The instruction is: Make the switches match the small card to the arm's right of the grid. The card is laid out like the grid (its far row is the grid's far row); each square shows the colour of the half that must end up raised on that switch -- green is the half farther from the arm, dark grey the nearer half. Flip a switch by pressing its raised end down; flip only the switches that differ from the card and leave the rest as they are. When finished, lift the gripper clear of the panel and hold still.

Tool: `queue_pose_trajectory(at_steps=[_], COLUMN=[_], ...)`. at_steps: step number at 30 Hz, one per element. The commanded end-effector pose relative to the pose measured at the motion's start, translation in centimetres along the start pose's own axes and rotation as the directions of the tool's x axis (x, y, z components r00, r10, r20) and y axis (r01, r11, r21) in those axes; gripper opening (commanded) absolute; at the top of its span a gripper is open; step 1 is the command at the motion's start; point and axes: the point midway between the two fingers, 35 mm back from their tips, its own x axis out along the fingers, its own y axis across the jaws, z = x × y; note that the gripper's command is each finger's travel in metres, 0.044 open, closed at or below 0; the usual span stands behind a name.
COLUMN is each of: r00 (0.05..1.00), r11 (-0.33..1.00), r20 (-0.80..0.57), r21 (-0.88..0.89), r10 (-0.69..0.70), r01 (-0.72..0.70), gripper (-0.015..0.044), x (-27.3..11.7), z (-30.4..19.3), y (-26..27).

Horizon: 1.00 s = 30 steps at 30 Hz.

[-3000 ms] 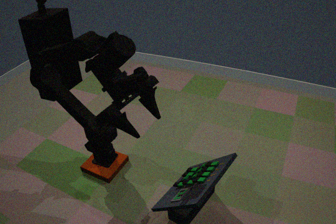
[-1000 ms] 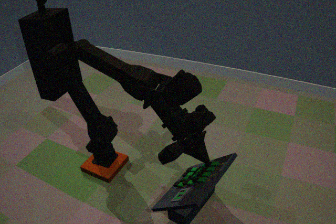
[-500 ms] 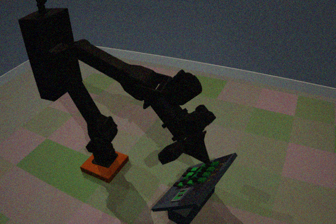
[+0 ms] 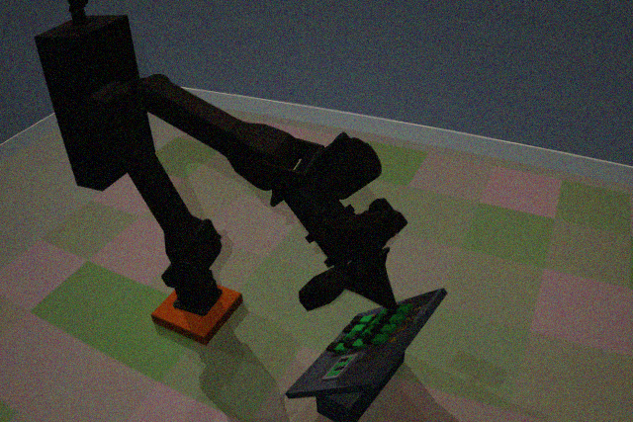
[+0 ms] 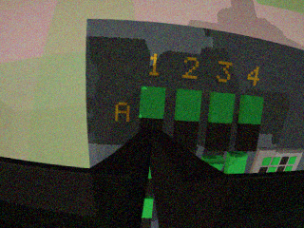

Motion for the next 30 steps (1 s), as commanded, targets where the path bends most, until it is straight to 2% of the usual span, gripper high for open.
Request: queue_pose_trajectory(at_steps=[1, 30], r00=[1.000, 1.000], r11=[1.000, 1.000], r20=[-0.002, -0.002], r21=[-0.004, -0.004], r10=[0.002, 0.002], r01=[-0.002, -0.002], gripper=[0.0000, 0.0000], x=[0.10, 0.49], z=[-0.09, -0.10], y=[0.01, 0.01])
